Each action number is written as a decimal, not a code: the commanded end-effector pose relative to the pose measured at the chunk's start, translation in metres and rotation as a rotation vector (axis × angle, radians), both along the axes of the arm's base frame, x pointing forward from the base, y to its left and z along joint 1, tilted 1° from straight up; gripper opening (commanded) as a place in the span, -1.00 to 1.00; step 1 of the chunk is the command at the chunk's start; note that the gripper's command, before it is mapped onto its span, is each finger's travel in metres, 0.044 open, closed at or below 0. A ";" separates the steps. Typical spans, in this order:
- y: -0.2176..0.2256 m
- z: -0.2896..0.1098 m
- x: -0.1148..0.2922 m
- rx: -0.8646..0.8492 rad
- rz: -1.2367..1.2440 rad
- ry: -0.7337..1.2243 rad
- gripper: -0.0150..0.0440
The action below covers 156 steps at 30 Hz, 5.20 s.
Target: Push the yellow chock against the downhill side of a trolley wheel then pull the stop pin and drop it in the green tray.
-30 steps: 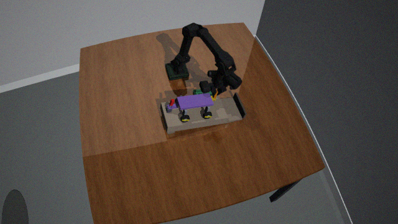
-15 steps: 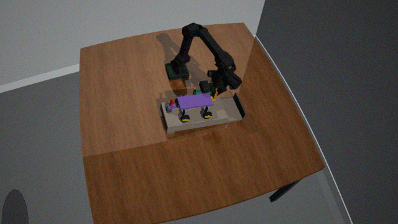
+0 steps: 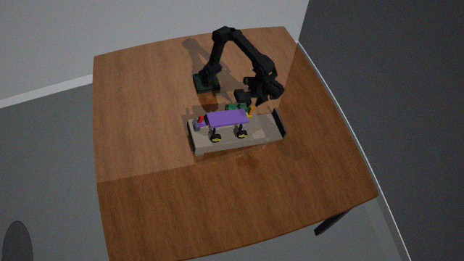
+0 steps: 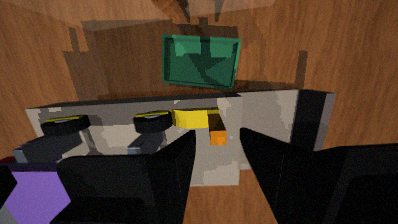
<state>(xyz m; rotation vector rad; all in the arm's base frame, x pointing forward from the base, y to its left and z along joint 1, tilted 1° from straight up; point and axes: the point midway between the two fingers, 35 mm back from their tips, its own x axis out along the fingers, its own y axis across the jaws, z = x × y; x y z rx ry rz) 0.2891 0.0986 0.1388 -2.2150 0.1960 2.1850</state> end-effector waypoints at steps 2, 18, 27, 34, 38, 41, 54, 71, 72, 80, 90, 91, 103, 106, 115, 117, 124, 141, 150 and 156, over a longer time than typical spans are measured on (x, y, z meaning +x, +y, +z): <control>0.001 0.015 0.001 -0.004 -0.004 -0.006 0.15; -0.022 0.038 0.024 0.053 -0.265 -0.134 0.15; -0.097 0.049 0.035 -0.012 -0.743 -0.178 0.15; -0.161 0.057 0.029 -0.079 -1.139 -0.217 0.15; -0.197 0.062 0.020 -0.120 -1.363 -0.242 0.15; -0.221 0.066 0.011 -0.151 -1.520 -0.262 0.15; -0.229 0.059 0.009 -0.158 -1.556 -0.267 0.15; -0.235 0.038 0.009 -0.159 -1.556 -0.267 0.15; -0.235 0.037 0.009 -0.159 -1.556 -0.267 0.15; -0.238 0.026 0.010 -0.159 -1.556 -0.268 0.15; -0.243 0.011 0.010 -0.159 -1.556 -0.268 0.15; -0.243 0.010 0.010 -0.159 -1.556 -0.268 0.15; -0.245 0.003 0.010 -0.155 -1.560 -0.272 -0.20; -0.245 0.003 0.010 -0.155 -1.560 -0.272 -0.27; -0.245 0.004 0.010 -0.156 -1.559 -0.271 -0.49; -0.245 0.005 0.010 -0.157 -1.558 -0.270 -0.49; -0.244 0.012 0.008 -0.159 -1.556 -0.268 -0.49; -0.241 0.025 0.007 -0.159 -1.556 -0.268 -0.49; -0.239 0.031 0.007 -0.159 -1.556 -0.268 -0.49; -0.238 0.035 0.007 -0.159 -1.556 -0.267 -0.49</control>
